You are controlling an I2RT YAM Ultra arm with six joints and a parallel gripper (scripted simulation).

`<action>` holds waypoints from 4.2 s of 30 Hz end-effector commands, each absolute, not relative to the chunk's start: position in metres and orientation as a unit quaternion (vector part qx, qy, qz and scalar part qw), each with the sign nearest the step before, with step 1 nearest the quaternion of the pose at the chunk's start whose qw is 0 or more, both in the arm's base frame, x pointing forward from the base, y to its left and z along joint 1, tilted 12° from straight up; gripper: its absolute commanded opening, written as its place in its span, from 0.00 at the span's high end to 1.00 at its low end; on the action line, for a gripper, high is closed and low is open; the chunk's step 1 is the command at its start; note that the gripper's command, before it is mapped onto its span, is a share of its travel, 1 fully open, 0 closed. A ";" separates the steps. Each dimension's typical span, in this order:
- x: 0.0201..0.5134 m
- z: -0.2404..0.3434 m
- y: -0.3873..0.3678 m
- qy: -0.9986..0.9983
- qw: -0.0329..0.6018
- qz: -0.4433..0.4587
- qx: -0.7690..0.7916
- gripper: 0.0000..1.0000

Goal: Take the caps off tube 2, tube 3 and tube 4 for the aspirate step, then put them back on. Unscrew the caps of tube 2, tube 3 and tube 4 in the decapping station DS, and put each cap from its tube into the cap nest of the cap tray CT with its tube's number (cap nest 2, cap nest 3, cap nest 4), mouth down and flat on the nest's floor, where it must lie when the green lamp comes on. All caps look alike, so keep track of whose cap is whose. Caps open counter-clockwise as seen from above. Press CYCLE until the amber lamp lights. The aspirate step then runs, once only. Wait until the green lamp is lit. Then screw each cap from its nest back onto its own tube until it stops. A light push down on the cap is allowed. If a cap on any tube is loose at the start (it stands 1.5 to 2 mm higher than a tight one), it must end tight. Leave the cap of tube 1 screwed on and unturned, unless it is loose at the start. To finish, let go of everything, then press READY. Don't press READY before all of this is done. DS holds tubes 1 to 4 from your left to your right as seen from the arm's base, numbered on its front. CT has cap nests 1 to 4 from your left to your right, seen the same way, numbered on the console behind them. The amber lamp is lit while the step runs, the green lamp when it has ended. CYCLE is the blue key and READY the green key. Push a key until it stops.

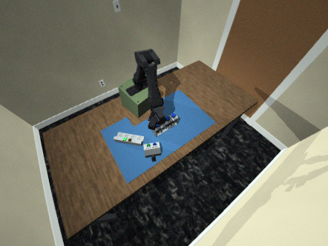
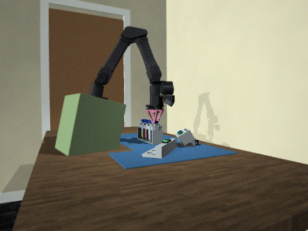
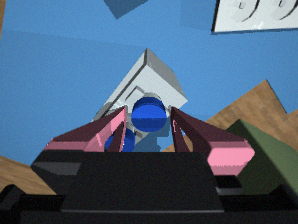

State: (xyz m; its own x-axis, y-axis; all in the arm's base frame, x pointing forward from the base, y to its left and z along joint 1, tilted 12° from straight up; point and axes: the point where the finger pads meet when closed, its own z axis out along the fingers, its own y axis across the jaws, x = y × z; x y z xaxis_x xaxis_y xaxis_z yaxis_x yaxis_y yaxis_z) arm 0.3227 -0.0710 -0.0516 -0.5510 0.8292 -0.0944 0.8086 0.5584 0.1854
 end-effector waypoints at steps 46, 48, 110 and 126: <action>0.325 -0.048 -0.072 0.952 0.109 -0.021 -0.286 1.00; 0.325 -0.048 -0.072 0.952 0.109 -0.021 -0.286 1.00; 0.325 -0.049 -0.072 0.850 0.088 0.066 0.516 0.51; 0.317 -0.011 -0.073 0.850 0.089 0.066 0.516 0.51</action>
